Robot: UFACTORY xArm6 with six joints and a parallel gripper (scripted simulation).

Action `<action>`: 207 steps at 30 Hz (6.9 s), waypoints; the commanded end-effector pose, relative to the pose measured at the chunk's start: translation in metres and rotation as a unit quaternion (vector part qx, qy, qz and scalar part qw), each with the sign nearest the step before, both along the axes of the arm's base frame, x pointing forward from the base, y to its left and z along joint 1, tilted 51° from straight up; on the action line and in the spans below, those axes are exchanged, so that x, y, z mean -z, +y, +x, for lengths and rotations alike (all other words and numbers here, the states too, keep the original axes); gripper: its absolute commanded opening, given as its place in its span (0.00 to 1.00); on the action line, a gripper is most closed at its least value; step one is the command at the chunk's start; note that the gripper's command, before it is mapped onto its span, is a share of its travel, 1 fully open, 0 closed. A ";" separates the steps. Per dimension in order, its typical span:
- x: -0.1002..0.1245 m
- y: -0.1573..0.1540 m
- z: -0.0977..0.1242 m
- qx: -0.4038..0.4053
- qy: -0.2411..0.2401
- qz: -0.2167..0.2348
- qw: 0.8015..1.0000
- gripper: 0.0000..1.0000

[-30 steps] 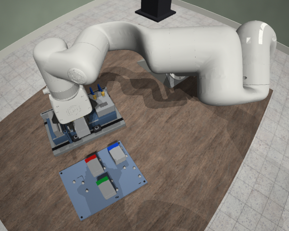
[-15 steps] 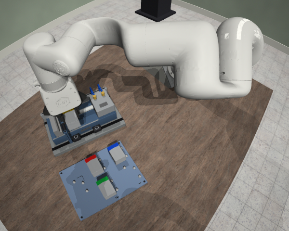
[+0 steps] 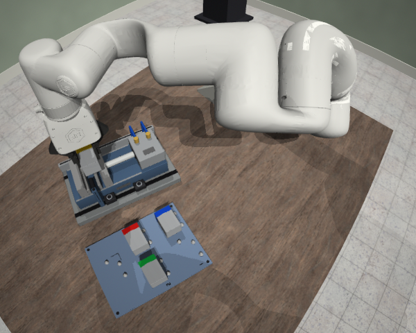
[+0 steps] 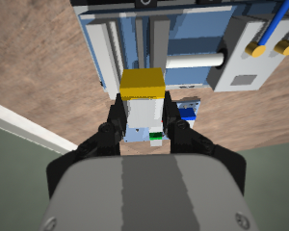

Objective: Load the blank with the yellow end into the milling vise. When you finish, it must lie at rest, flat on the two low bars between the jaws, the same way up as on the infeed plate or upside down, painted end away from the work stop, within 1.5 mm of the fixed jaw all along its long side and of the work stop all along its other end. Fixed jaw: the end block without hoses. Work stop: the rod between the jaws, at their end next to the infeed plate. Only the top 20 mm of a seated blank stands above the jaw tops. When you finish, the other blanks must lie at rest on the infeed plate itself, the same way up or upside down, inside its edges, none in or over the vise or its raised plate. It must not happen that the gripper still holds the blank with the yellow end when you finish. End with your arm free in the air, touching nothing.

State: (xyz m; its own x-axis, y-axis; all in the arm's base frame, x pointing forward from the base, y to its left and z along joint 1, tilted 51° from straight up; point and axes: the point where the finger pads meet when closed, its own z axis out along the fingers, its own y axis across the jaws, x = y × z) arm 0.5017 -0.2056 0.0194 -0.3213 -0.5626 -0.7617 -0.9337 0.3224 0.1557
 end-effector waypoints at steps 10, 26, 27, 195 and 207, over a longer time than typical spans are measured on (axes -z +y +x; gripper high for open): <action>0.023 -0.023 0.007 -0.001 -0.002 -0.001 1.000 0.00; 0.027 -0.027 0.008 -0.001 -0.002 -0.001 1.000 0.00; 0.027 -0.027 0.008 -0.001 -0.002 -0.001 1.000 0.00; 0.035 0.003 0.010 -0.001 -0.002 -0.001 1.000 0.00; 0.035 0.004 0.010 -0.001 -0.002 -0.001 1.000 0.00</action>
State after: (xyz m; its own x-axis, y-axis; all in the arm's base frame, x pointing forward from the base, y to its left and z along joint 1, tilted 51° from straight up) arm 0.5115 -0.1997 -0.0171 -0.3185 -0.5629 -0.7627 -0.9352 0.3181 0.1558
